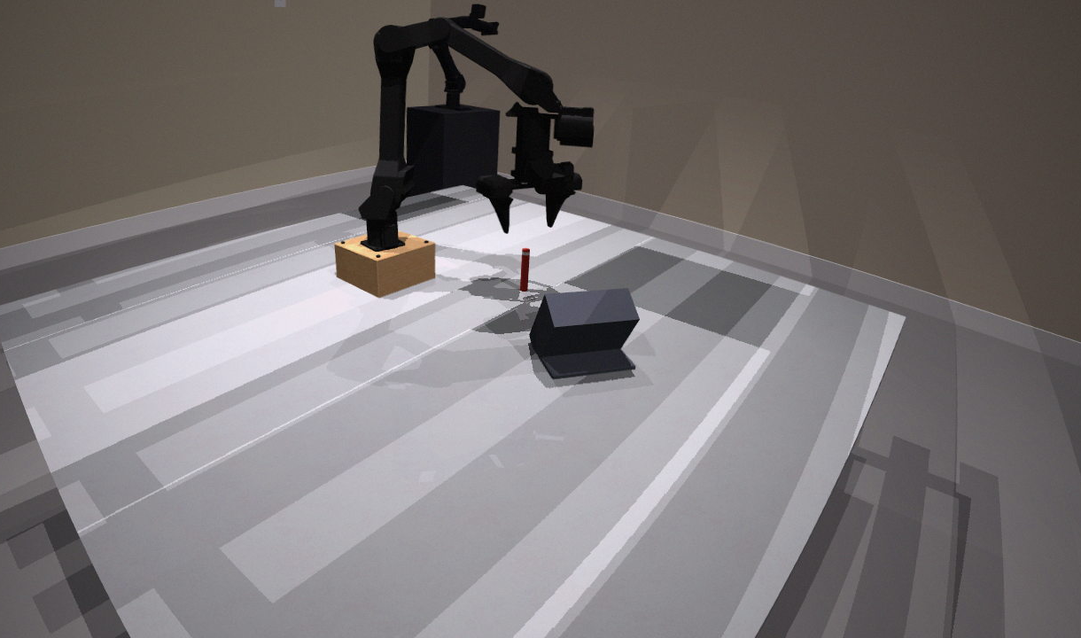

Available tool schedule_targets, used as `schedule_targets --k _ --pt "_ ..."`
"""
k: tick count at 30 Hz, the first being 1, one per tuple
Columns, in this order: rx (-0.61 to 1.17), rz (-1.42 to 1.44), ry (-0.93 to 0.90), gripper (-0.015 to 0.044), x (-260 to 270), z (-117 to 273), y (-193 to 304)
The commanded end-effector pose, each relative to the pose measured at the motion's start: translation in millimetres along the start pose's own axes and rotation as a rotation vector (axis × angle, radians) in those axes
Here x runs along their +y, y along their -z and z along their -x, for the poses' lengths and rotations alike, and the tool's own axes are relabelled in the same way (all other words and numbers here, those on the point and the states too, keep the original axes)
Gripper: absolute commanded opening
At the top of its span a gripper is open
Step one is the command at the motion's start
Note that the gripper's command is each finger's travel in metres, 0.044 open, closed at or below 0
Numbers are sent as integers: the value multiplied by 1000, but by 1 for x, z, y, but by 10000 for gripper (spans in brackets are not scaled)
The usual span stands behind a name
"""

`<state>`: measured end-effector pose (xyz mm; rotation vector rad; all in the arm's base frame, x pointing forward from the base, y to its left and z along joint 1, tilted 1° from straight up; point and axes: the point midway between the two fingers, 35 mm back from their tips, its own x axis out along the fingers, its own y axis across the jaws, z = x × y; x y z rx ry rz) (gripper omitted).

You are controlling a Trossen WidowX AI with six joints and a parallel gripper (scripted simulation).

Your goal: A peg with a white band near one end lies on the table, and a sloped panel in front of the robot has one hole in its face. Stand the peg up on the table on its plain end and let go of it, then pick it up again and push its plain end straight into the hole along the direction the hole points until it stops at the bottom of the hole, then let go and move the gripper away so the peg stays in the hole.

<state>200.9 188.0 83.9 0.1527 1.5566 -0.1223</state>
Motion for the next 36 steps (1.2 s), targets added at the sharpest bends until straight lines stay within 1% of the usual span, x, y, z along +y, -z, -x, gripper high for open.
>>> schedule_targets --k 1,10,18,36 --pt "9 84 3 440 -1 -6 2" --pt "10 283 2 440 -1 -17 2" --pt "10 286 2 440 -1 -20 2" --pt "10 286 2 440 0 -49 1"
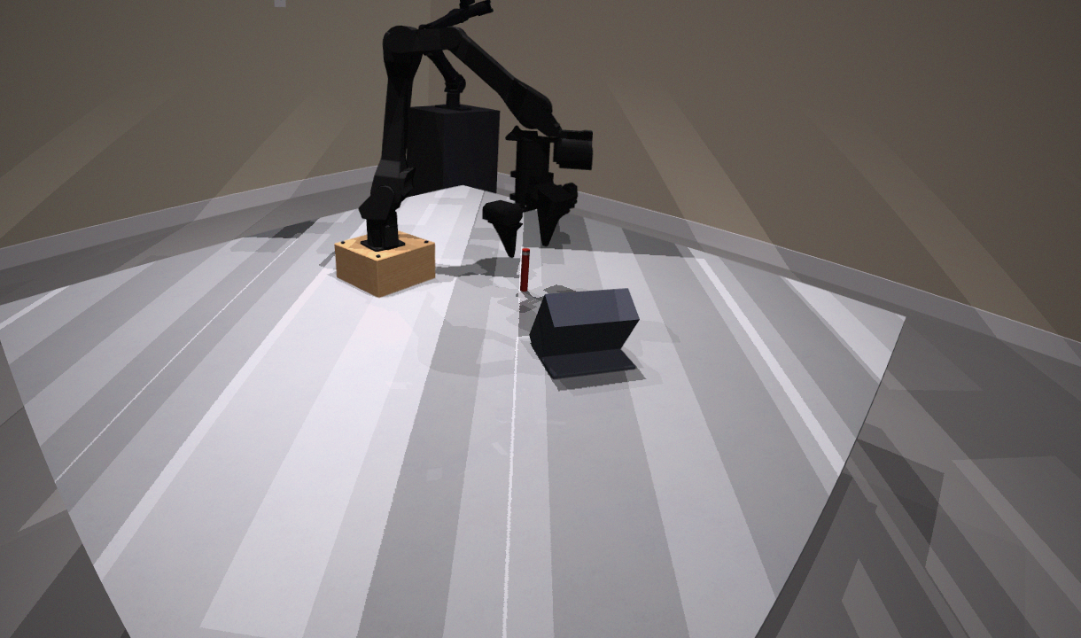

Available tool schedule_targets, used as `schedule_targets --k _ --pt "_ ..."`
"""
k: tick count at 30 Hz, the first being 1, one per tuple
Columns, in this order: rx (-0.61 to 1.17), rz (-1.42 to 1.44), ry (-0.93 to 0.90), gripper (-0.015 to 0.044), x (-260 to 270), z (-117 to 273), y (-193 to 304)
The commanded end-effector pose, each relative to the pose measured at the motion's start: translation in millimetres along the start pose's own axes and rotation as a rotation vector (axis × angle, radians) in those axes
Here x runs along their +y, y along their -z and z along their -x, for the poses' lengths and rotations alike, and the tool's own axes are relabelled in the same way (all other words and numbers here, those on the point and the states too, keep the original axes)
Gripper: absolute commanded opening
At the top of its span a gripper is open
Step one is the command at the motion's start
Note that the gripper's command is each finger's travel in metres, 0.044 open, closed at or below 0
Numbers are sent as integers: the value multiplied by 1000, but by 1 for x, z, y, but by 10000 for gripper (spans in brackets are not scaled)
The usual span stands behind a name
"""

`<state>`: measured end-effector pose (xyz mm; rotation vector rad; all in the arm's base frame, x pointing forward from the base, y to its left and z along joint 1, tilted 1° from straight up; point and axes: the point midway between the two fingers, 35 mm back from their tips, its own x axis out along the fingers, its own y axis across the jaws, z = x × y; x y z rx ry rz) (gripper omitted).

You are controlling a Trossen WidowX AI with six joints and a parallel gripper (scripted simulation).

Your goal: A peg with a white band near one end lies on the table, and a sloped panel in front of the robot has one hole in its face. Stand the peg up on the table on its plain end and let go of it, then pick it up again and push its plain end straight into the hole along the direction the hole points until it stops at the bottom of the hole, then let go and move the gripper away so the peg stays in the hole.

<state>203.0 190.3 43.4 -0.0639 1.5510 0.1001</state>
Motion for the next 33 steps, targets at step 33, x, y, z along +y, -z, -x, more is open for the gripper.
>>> schedule_targets --k 33 --pt "5 1 4 256 -2 -36 3"
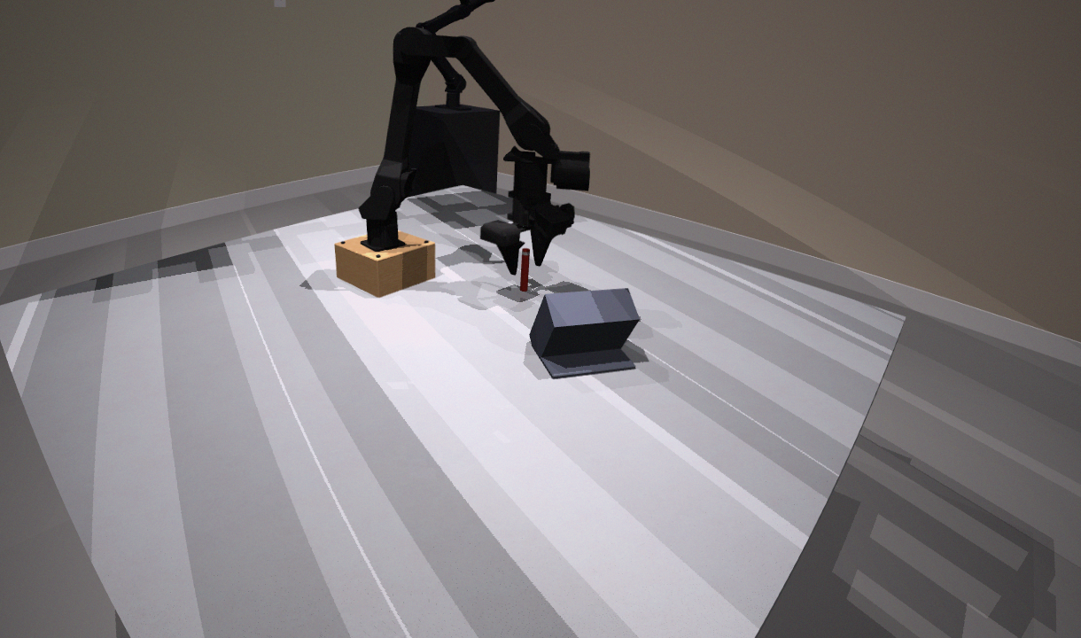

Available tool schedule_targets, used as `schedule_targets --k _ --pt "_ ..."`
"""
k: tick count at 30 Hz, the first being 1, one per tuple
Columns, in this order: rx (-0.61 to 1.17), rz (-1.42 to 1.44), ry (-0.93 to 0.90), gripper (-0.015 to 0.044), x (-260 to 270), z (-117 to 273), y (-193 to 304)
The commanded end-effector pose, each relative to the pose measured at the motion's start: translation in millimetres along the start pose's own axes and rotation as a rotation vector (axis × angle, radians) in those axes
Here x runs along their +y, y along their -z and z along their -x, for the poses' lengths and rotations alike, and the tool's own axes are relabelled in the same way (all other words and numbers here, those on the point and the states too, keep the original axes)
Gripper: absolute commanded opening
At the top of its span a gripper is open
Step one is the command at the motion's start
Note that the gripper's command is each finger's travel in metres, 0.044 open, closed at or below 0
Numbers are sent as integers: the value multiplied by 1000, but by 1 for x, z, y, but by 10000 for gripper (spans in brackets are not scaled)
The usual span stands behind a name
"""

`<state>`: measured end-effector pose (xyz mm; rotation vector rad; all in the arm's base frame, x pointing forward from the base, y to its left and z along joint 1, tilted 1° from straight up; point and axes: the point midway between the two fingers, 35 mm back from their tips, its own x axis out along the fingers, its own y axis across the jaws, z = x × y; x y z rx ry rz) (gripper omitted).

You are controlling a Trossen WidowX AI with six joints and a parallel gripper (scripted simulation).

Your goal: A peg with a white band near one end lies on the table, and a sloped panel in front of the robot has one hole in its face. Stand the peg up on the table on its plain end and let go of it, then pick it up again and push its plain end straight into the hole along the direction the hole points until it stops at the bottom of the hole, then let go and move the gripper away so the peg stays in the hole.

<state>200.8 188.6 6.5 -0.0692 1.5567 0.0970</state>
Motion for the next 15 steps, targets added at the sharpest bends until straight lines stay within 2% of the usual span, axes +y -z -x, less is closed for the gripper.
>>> schedule_targets --k 1,8,15 --pt "-1 0 -1 230 0 0 0" --pt "-1 0 -1 46 0 0 0" --pt "-1 0 -1 0 0 0 0"
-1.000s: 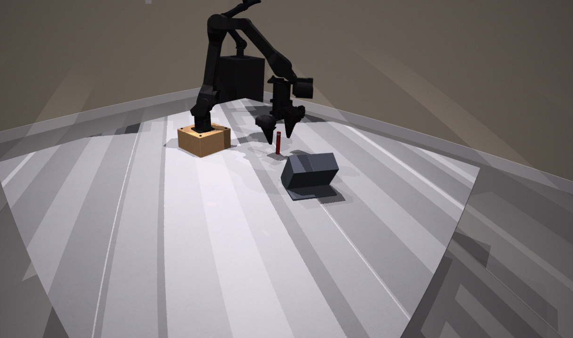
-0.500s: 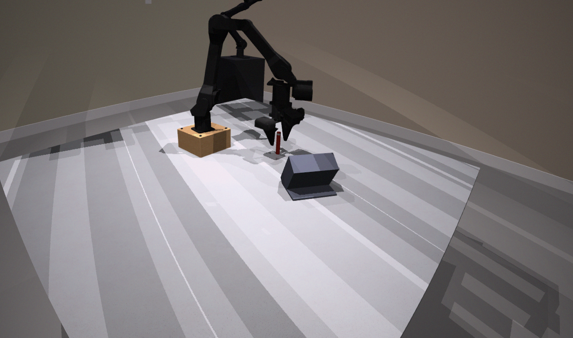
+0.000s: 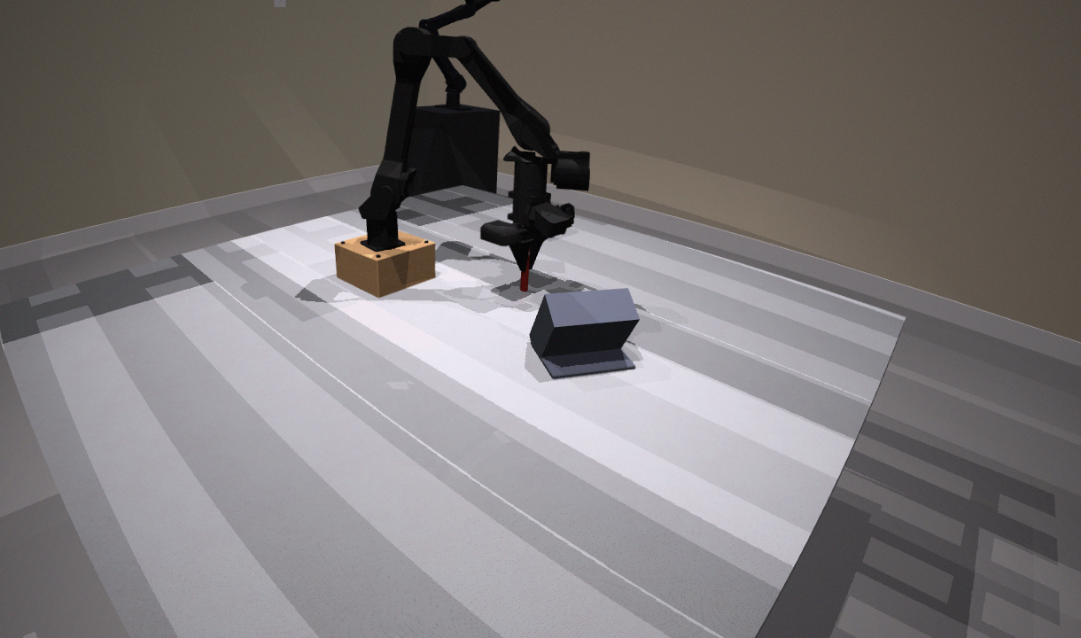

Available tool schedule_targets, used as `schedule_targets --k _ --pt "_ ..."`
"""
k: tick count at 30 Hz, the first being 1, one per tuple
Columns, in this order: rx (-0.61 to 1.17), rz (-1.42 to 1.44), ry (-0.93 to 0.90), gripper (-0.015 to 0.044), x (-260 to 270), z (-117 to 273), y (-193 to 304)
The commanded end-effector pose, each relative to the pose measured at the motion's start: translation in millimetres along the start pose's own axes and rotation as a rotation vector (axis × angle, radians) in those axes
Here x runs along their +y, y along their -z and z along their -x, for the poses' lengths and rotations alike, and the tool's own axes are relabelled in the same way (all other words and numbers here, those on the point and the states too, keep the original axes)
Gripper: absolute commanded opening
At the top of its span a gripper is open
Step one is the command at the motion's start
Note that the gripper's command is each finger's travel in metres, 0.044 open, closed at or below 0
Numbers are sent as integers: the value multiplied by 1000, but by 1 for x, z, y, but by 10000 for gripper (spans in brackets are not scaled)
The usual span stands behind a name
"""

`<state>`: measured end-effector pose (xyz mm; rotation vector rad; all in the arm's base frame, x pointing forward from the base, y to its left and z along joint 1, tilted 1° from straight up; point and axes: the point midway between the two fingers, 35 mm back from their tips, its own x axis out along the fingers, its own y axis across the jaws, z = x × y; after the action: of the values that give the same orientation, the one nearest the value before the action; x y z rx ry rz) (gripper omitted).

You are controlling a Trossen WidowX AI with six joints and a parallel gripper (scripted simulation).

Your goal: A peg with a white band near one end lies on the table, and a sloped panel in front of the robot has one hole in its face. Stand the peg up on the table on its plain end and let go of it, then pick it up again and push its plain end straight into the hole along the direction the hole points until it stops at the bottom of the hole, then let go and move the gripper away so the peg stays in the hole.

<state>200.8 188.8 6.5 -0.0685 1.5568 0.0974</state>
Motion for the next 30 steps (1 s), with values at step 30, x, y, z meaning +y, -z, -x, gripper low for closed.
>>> schedule_targets --k 30 --pt "-29 24 27 0 -2 76 -7"
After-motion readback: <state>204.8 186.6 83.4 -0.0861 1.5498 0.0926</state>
